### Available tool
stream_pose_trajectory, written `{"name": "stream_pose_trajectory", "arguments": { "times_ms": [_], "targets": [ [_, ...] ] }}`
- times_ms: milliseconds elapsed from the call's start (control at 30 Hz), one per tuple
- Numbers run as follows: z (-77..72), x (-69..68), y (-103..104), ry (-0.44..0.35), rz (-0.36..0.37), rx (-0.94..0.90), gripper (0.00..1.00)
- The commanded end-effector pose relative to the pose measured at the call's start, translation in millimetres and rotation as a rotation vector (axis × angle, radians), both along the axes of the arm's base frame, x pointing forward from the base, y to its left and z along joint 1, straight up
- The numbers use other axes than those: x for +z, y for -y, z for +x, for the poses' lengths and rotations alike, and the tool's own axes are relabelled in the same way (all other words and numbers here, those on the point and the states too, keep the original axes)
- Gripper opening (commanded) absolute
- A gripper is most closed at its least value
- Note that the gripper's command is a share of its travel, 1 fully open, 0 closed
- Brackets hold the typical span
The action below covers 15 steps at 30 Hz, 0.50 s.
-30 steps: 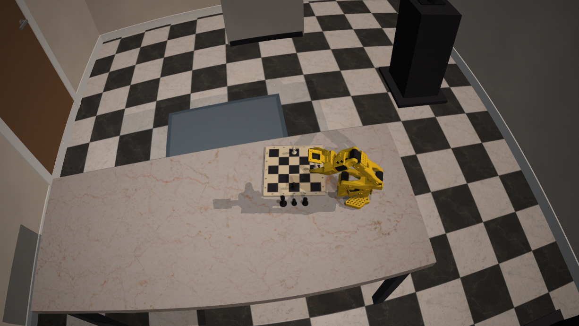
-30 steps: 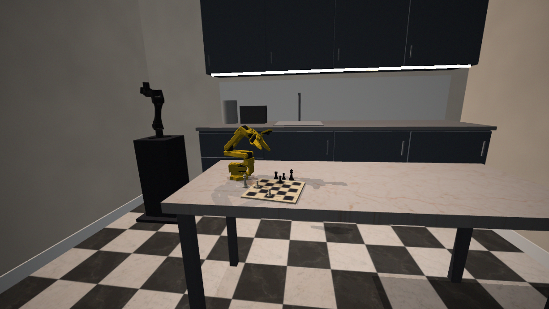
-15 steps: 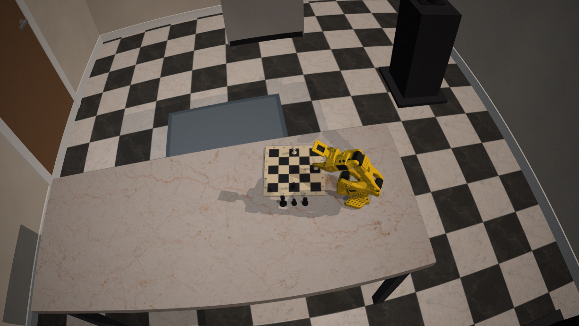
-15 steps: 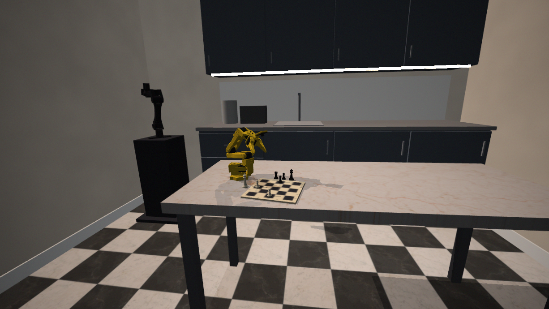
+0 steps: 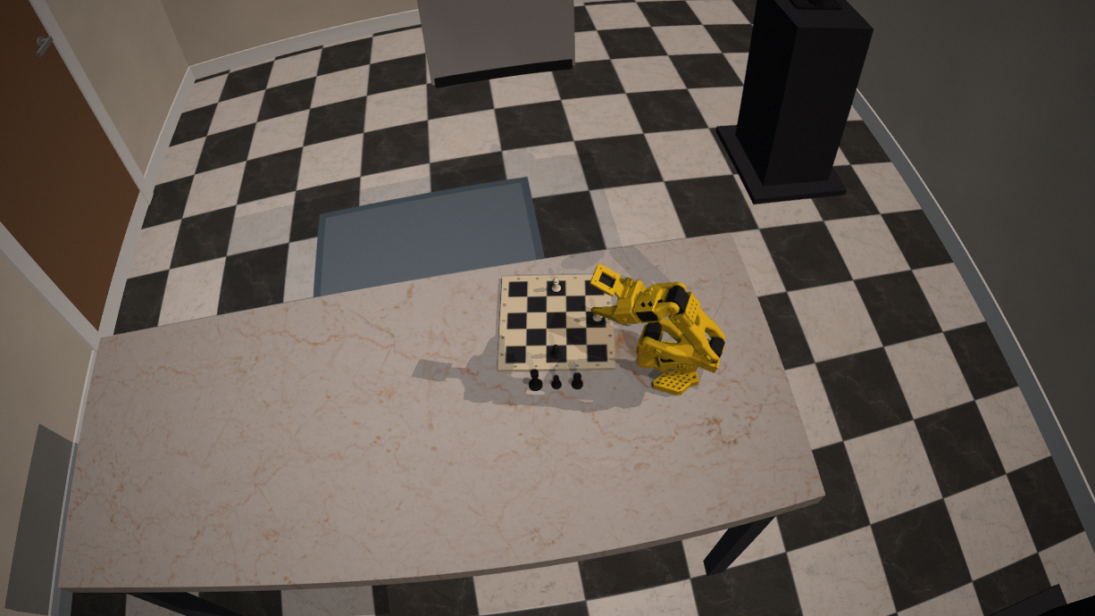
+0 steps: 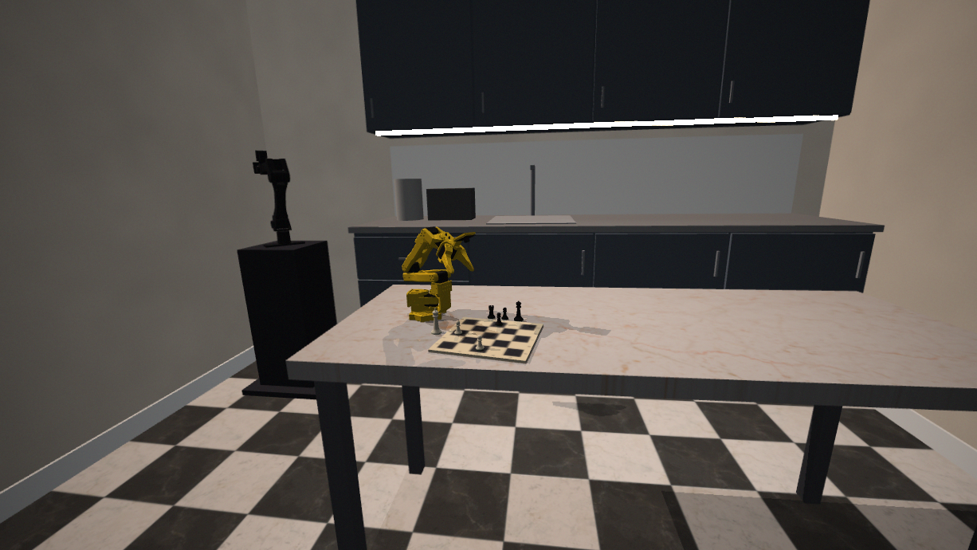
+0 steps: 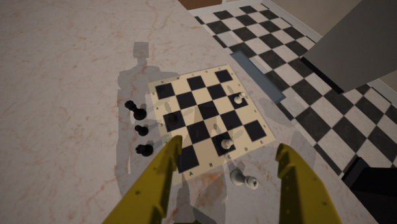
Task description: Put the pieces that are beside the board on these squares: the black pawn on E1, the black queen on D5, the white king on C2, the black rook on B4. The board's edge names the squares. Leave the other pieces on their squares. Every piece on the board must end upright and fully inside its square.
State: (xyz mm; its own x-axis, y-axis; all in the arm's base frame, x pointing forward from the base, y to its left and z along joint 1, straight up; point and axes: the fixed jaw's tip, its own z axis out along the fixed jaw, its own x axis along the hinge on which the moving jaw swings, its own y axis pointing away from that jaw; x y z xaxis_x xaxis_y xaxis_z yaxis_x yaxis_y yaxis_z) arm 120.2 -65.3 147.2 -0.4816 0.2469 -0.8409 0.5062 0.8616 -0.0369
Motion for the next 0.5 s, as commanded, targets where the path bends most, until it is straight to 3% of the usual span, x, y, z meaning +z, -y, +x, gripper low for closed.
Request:
{"name": "stream_pose_trajectory", "arguments": {
  "times_ms": [0,467],
  "targets": [
    [-1.1,-3.9,0.4,-0.010,0.014,-0.010,0.40],
    [-1.0,-4.3,0.2,-0.014,0.017,-0.009,0.40]
  ]
}}
